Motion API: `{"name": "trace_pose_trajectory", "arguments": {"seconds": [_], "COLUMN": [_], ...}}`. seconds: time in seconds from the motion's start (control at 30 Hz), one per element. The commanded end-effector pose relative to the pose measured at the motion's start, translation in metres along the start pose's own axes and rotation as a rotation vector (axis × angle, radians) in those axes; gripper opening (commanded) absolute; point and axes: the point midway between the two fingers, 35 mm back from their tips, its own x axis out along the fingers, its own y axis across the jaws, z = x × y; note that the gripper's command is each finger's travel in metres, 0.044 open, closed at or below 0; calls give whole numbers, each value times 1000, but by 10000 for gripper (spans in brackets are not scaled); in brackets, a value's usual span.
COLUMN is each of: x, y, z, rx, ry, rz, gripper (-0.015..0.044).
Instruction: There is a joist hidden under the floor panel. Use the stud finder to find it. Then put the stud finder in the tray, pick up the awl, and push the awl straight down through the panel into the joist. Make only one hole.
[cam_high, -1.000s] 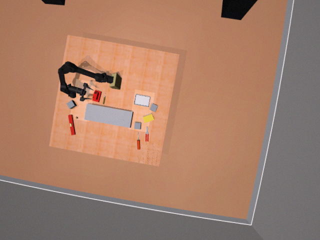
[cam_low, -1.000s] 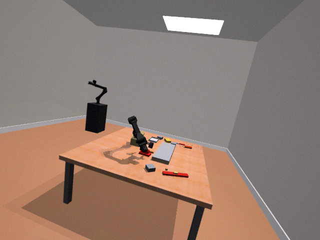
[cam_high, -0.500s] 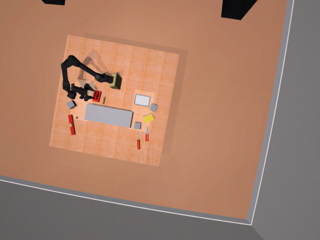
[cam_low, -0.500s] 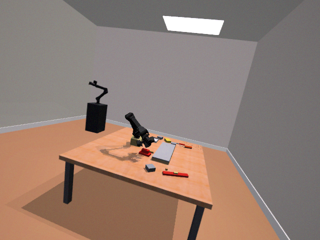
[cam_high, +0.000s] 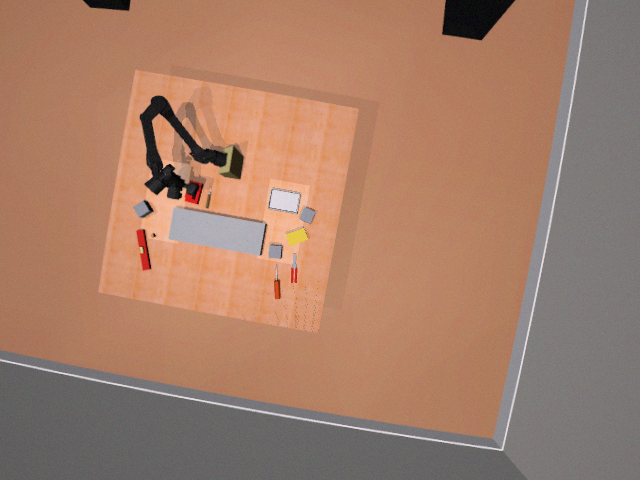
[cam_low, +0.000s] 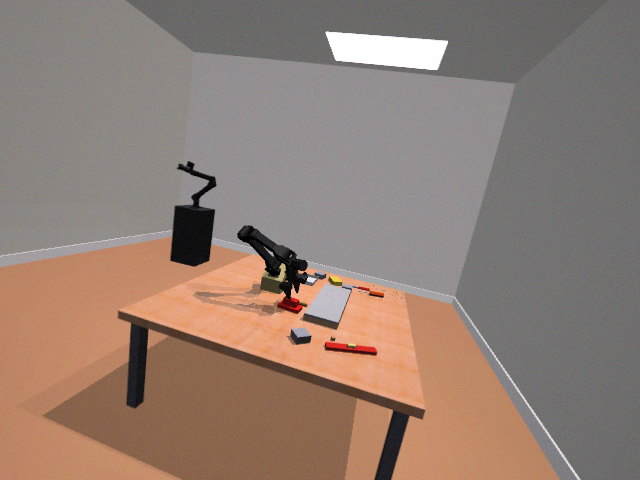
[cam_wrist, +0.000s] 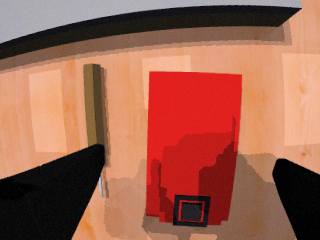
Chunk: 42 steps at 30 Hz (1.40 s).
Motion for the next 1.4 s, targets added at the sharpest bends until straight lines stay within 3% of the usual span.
{"name": "trace_pose_trajectory", "arguments": {"seconds": [0.0, 1.33, 1.37], "x": [0, 48, 48], "y": [-1, -5, -5], "z": [0, -13, -13], "rx": [-64, -65, -65], "ry": [-28, -28, -28], "rz": [-55, -58, -58], "gripper": [440, 440, 414]}}
